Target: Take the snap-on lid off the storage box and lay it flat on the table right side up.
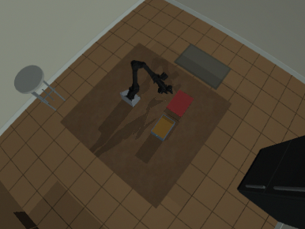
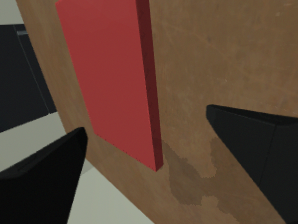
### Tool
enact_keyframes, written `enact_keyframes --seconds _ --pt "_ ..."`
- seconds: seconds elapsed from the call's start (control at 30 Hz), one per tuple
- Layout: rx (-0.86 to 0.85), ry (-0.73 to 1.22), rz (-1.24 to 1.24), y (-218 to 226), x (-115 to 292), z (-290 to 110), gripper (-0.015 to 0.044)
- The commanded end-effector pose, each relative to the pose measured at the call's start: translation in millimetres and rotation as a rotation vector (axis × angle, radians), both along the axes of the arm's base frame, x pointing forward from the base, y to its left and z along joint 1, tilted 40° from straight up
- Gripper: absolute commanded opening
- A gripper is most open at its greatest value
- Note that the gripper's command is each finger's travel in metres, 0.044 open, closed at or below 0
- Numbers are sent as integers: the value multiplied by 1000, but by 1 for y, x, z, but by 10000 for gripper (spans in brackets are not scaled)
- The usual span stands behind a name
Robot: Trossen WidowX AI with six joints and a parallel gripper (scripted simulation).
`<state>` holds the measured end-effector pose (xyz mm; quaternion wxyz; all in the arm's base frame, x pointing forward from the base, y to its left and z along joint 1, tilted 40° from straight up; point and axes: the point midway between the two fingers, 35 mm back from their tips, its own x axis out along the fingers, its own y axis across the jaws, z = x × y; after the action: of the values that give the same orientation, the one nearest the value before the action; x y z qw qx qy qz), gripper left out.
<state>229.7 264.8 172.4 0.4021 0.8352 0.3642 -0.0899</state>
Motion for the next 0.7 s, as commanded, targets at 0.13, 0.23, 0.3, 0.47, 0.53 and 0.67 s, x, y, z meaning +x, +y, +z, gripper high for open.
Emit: enact_keyframes --seconds 0.13,0.23,0.3,0.47,0.53,0.67 --pt "-4 3 -5 -7 -2 8 440" --pt "-4 3 -5 -11 -3 12 440" --pt "-4 3 -5 -14 -4 15 440" --pt "-4 3 -5 -20 -7 22 440" --pt "-4 3 -5 -23 -9 25 440" --pt "-4 3 -5 -28 -11 30 440"
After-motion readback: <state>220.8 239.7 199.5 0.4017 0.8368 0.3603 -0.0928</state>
